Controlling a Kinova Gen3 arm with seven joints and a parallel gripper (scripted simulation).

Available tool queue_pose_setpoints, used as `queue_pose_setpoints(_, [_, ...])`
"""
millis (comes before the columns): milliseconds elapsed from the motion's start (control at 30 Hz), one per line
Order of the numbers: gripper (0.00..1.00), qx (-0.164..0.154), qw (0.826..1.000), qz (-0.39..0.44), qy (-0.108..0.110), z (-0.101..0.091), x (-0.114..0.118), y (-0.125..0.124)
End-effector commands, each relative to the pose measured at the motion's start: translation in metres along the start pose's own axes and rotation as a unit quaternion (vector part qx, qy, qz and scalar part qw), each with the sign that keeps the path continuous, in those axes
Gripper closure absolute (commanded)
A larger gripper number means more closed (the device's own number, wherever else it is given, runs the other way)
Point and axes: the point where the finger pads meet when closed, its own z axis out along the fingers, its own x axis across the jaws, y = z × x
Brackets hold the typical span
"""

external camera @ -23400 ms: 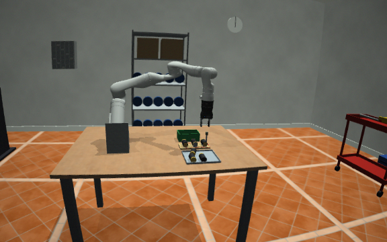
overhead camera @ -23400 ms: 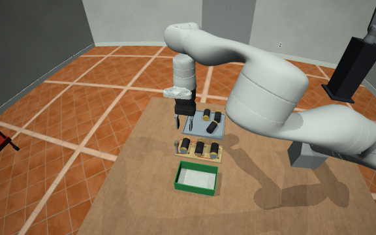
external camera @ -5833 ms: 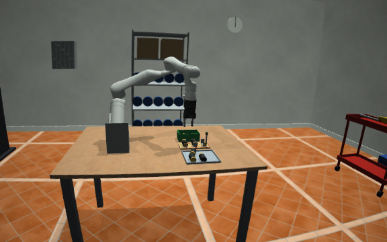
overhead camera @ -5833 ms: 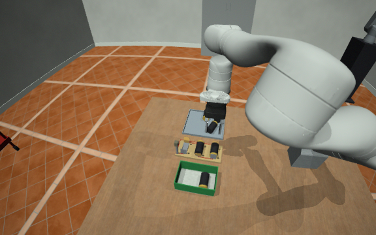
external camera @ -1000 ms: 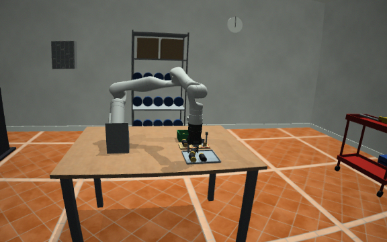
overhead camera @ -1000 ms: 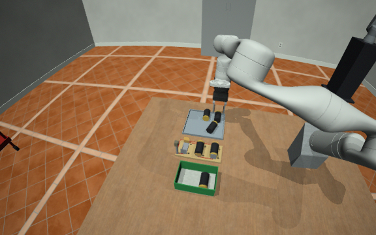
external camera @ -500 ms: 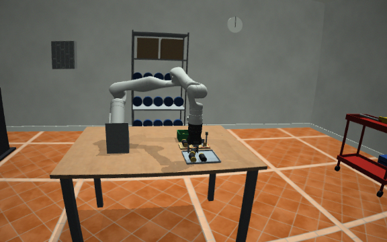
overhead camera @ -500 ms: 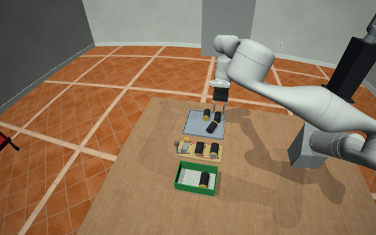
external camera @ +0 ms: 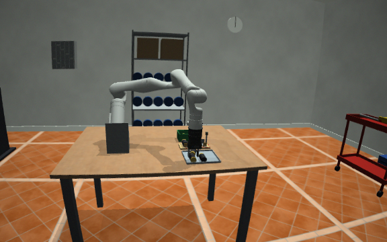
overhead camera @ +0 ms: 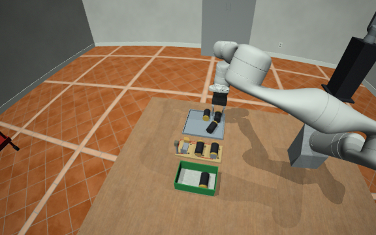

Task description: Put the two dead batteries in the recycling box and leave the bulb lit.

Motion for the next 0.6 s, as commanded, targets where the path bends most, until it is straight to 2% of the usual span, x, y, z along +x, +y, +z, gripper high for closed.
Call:
queue_pose_setpoints(0, [0.1, 0.001, 1.0, 0.001, -0.004, 0.007, -0.003, 0.0])
queue_pose_setpoints(567, [0.1, 0.001, 1.0, 0.001, -0.004, 0.018, -0.003, 0.0])
